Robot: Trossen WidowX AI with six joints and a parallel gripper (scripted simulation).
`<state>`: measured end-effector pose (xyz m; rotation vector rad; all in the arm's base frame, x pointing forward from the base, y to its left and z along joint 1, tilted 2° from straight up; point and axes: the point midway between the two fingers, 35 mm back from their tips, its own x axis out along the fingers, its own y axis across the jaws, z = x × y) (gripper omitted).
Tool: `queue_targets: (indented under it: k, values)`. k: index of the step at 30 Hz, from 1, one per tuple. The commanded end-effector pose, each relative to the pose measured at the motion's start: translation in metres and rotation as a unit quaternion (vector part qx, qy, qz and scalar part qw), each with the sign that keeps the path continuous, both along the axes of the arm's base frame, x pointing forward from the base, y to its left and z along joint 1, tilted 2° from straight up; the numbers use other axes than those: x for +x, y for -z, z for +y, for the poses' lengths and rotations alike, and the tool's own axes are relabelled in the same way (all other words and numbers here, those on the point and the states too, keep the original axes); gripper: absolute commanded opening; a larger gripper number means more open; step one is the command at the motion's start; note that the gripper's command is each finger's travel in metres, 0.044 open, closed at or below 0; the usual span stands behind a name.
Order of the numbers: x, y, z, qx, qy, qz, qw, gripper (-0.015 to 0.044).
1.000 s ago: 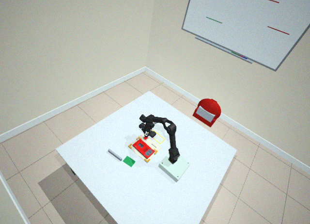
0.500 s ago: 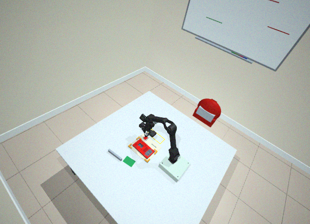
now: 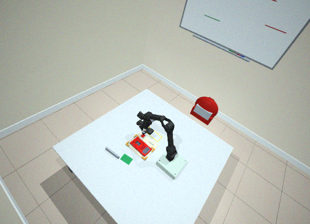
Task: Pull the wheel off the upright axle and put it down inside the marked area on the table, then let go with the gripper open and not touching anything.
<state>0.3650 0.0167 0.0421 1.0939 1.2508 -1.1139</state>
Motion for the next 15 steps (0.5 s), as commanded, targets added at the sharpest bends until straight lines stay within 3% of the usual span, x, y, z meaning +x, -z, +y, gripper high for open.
queue_targets:
  k: [1, 8, 15]
  values:
    - [0.000, -0.004, 0.000, 0.002, 0.000, 0.000, 1.000, 0.0000]
    - [-0.003, -0.037, 0.000, 0.002, -0.001, -0.001, 1.000, 0.0000]
    - [-0.008, -0.032, -0.021, -0.001, 0.000, 0.002, 1.000, 0.0000]
